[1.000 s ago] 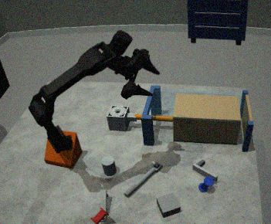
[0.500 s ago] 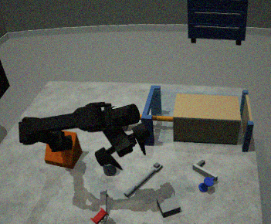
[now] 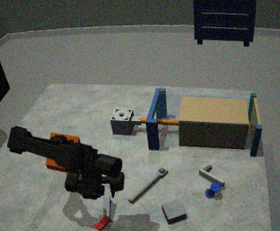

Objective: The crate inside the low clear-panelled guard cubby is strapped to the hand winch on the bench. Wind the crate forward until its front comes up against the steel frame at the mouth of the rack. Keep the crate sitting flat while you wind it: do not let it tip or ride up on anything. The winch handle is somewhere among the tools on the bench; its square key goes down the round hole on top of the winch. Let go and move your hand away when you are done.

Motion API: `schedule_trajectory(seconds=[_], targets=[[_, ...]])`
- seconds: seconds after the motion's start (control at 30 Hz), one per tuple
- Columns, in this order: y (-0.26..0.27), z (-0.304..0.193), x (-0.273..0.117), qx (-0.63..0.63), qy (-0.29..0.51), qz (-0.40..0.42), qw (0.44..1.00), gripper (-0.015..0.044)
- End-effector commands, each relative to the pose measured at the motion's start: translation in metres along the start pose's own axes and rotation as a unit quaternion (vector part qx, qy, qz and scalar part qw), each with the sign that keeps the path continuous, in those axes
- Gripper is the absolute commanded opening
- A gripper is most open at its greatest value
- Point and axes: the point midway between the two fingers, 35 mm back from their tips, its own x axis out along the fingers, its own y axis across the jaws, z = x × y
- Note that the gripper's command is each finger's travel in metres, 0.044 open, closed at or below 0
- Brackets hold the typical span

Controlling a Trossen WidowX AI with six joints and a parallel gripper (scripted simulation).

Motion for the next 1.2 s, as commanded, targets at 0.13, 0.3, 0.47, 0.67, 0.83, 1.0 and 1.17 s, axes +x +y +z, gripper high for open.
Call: schedule_trajectory(seconds=[0.13, 0.3, 0.47, 0.67, 0.83, 1.0, 1.17], targets=[[0.002, -0.003, 0.043, 0.005, 0.004, -0.003, 1.0, 0.044], [0.0, -0.003, 0.06, 0.005, 0.003, -0.003, 1.0, 0.044], [0.0, -0.003, 0.096, 0.005, 0.002, -0.003, 1.0, 0.044], [0.0, -0.003, 0.101, 0.005, 0.001, -0.003, 1.0, 0.044], [-0.001, -0.003, 0.116, 0.005, 0.001, -0.004, 1.0, 0.044], [-0.001, -0.003, 0.118, 0.005, 0.001, -0.004, 1.0, 0.044], [-0.001, -0.003, 0.125, 0.005, 0.001, -0.004, 1.0, 0.044]])
